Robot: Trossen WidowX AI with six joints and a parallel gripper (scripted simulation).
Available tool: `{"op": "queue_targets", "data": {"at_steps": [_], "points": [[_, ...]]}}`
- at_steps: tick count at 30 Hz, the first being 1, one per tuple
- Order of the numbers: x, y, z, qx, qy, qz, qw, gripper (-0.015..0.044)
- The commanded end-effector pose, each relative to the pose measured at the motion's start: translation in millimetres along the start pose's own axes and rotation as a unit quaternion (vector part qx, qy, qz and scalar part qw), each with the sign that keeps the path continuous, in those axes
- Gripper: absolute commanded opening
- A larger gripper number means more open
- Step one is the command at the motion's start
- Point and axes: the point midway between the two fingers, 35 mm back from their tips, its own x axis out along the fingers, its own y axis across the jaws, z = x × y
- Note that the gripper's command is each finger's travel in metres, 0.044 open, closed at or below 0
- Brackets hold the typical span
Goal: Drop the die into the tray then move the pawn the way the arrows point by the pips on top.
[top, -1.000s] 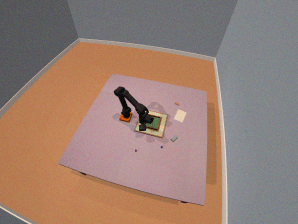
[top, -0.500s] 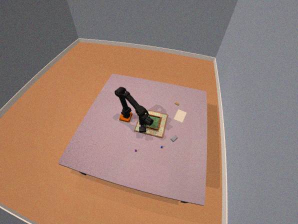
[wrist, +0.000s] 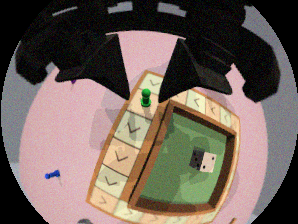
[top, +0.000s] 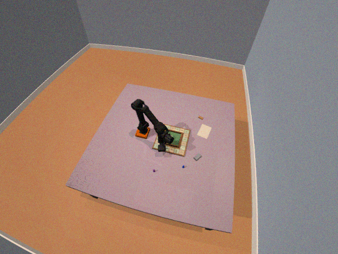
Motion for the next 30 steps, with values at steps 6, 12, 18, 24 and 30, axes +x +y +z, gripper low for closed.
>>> {"op": "queue_targets", "data": {"at_steps": [6,12,18,24,30], "points": [[9,2,-2,-0.003,0.003,0.005,1.0,0.0121],[9,2,-2,-0.003,0.003,0.005,1.0,0.0042],[9,2,-2,-0.003,0.003,0.005,1.0,0.0002],[-9,0,1,-0.003,0.002,0.005,1.0,0.0],[-40,-2,5,-0.003,0.002,0.004,1.0,0.0]]}}
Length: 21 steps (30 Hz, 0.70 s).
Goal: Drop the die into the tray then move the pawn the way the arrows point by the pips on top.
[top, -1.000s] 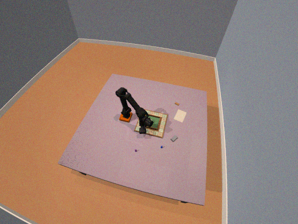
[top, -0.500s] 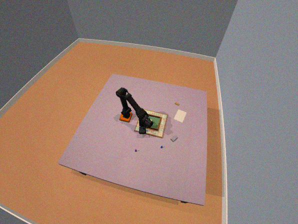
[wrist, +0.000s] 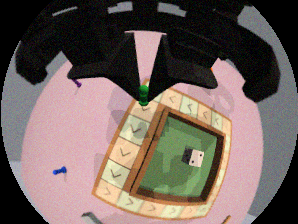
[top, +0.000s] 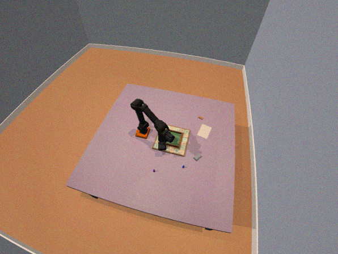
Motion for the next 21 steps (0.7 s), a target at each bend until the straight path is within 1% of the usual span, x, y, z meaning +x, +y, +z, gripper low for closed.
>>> {"op": "queue_targets", "data": {"at_steps": [1,14,18,21], "points": [[-20,0,3,0.002,-0.003,-0.001,1.0,0.0],[-90,7,-4,0.002,-0.003,-0.001,1.0,0.0],[-93,8,-4,0.002,-0.003,-0.001,1.0,0.0],[-87,3,5,0.002,-0.003,-0.001,1.0,0.0]]}}
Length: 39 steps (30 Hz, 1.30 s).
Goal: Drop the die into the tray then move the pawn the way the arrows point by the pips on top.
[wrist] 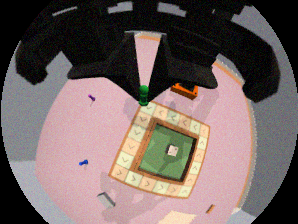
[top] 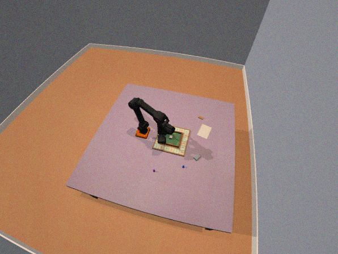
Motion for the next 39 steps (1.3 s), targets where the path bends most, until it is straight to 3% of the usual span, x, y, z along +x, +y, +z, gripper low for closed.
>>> {"op": "queue_targets", "data": {"at_steps": [1,19,39], "points": [[7,-6,12,0.002,0.0,0.001,1.0,0.0],[70,-33,81,0.002,-0.003,-0.001,1.0,0.0],[111,-33,84,0.002,-0.003,-0.001,1.0,0.0]]}}
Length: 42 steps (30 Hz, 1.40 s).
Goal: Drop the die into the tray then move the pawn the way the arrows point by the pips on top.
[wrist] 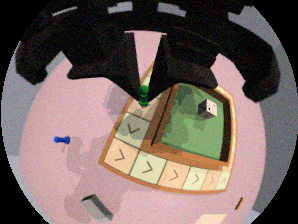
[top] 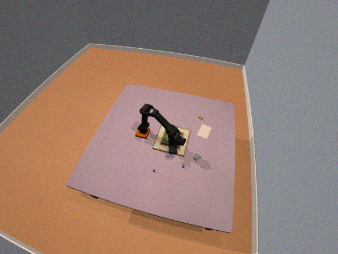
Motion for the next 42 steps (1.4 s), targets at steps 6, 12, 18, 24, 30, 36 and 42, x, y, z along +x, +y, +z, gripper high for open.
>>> {"op": "queue_targets", "data": {"at_steps": [6,12,18,24,30,36,42], "points": [[13,0,-1,0.0,0.002,0.0,1.0,0.0],[12,-1,1,0.002,-0.003,-0.002,1.0,0.0052],[12,-1,1,0.002,-0.003,-0.002,1.0,0.021],[-35,-1,2,0.0,0.002,0.0,1.0,0.0368],[-44,9,0,0.008,0.002,0.001,1.0,0.044],[-92,90,-32,0.082,0.004,0.006,0.997,0.044],[-110,117,-51,0.109,-0.003,0.008,0.994,0.044]]}}
